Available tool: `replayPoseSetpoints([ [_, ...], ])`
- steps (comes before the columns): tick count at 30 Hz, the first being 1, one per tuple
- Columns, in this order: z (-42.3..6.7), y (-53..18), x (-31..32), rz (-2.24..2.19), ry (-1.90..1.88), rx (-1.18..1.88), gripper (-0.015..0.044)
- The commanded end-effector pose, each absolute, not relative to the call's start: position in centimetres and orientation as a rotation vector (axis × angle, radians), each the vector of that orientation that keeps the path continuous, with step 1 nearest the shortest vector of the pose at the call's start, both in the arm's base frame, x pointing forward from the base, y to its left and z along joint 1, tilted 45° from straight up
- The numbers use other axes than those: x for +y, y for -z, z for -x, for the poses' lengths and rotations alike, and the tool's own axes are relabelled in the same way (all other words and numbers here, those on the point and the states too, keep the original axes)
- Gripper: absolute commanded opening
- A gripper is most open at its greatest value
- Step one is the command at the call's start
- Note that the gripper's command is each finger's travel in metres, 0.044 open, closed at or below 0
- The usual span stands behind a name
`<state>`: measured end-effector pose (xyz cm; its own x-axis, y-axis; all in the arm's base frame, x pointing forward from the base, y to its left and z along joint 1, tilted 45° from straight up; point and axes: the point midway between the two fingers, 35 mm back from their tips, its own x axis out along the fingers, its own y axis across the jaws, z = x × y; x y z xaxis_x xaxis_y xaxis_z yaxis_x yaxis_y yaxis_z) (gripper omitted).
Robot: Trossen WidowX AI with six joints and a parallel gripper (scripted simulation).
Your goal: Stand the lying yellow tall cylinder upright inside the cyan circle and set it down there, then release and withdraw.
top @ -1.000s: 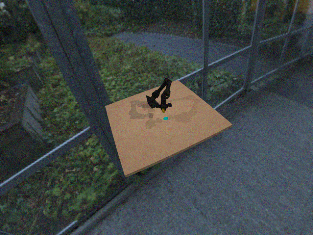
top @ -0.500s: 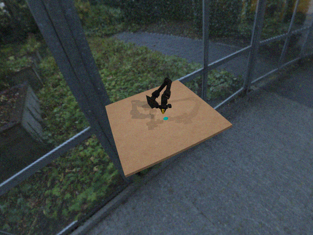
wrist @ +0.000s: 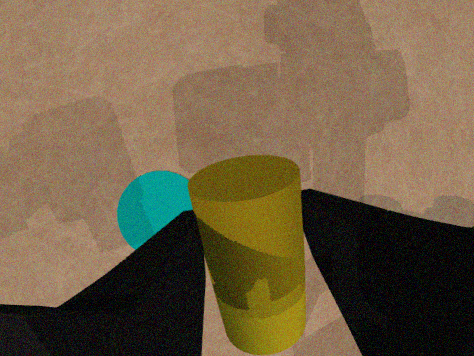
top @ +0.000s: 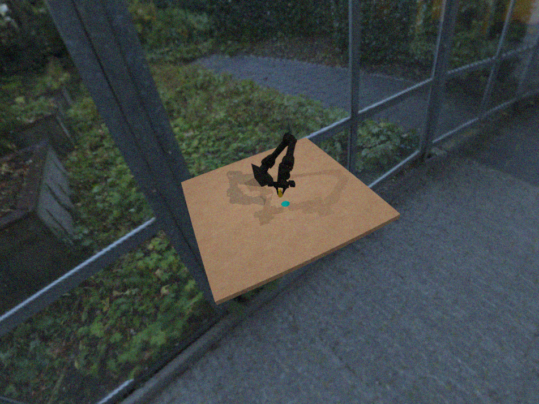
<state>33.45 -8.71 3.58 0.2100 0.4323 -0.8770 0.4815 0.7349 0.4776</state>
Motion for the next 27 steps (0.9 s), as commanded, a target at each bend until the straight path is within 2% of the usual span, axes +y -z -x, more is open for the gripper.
replayPoseSetpoints([
  [1, -33.5, -3.4, -8.7, -0.801, 0.062, 1.395, 0.0105],
  [27, -34.0, -2.2, -8.6, -0.718, 0.17, 1.288, 0.0105],
])
